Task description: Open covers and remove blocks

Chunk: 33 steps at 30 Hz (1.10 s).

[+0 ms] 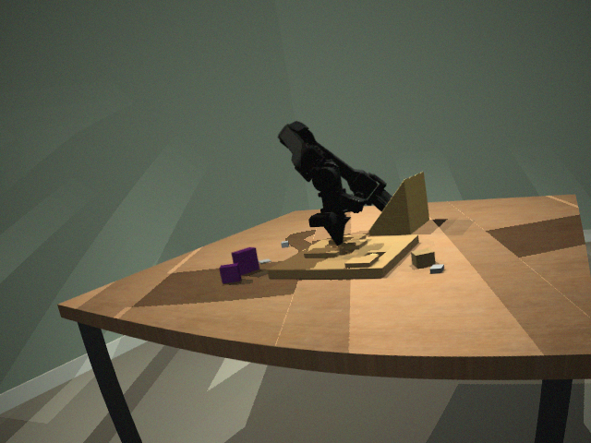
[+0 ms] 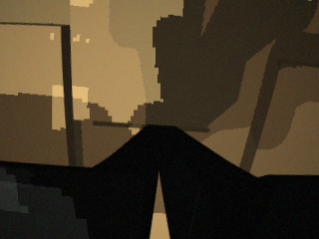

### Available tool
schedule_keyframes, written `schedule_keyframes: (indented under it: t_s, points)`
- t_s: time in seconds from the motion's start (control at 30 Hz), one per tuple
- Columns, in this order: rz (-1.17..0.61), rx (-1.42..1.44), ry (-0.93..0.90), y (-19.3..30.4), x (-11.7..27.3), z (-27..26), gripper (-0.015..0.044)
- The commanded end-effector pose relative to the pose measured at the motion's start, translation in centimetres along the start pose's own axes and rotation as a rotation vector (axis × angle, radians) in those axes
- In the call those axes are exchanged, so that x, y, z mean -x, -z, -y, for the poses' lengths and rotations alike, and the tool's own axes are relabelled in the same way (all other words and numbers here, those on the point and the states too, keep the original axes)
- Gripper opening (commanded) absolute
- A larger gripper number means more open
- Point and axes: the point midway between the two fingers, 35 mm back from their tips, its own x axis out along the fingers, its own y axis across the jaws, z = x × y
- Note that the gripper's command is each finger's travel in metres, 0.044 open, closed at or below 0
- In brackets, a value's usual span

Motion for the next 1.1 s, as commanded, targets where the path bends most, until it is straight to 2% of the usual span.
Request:
schedule_keyframes:
  t_s: [0.0,1.07]
  points:
    - [0.005,-0.002,0.0,-0.5,0.0,0.1,0.0]
    - [0.007,-0.002,0.0,-3.7,-0.1,0.1,0.0]
